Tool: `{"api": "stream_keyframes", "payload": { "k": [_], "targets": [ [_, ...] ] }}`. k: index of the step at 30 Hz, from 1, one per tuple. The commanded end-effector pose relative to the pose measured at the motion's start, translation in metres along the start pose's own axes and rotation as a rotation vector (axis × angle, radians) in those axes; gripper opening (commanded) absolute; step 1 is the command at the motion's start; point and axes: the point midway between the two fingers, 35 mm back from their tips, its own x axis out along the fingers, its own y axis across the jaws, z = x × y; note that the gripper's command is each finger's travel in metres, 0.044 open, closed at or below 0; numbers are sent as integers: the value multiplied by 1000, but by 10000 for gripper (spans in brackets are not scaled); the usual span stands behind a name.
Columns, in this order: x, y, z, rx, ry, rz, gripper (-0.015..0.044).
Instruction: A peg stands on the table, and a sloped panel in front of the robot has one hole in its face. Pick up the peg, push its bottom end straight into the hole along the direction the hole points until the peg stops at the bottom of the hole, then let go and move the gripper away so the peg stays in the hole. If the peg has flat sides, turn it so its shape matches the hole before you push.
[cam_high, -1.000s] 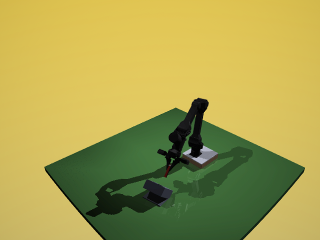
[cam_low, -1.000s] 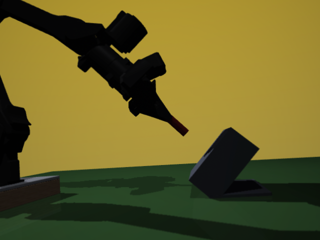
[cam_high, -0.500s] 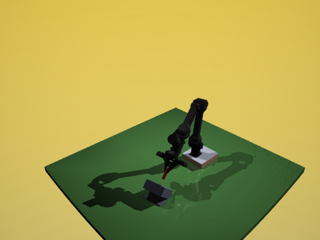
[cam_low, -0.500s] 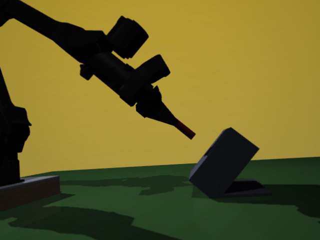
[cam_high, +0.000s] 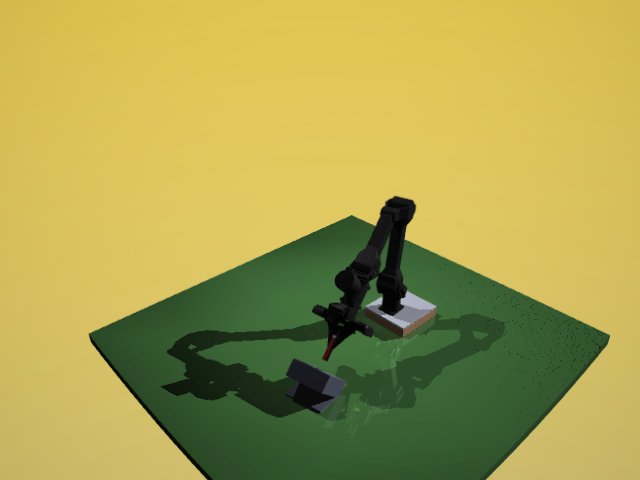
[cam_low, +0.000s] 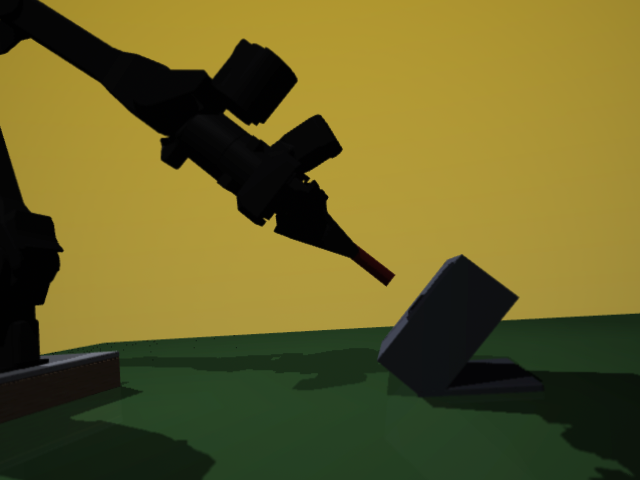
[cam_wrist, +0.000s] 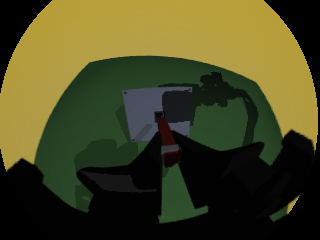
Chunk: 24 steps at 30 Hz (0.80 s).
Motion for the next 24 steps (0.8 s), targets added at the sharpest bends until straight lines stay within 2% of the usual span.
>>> {"api": "stream_keyframes", "payload": {
  "k": [1,24],
  "targets": [
    [2,-1,-3,7,4,-4,0],
    [22,-1,-3,5,2,-3,0]
  ]
}}
